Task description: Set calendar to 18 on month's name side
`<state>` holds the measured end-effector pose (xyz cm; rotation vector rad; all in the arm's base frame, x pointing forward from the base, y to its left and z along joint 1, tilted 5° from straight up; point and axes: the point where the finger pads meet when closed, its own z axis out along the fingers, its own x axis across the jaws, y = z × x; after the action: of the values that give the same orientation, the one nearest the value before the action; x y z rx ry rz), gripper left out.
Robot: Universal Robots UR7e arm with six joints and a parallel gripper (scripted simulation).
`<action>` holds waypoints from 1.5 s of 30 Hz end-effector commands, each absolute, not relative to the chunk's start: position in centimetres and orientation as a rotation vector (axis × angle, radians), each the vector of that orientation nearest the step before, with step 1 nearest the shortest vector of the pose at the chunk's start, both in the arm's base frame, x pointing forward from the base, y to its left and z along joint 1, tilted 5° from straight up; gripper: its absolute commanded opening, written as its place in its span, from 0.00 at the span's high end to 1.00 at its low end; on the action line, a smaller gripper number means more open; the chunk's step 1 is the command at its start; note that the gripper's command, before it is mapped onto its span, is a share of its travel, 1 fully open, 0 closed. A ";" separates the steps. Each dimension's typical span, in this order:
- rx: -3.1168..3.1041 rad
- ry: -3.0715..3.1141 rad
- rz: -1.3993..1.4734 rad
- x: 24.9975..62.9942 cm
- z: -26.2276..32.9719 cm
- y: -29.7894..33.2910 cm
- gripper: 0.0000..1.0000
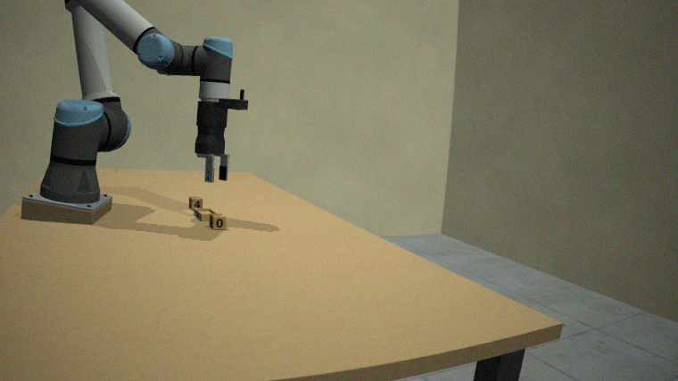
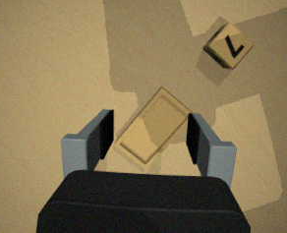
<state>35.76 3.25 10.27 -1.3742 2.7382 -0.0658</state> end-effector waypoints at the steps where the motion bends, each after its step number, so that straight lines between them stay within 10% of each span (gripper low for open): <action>1: -1.599 2.616 -0.077 35.2 10.2 5.6 0.00; 45: -2.466 1.857 -0.119 30.5 9.3 15.3 0.10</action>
<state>30.44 15.25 9.29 -2.4662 1.8576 -0.1177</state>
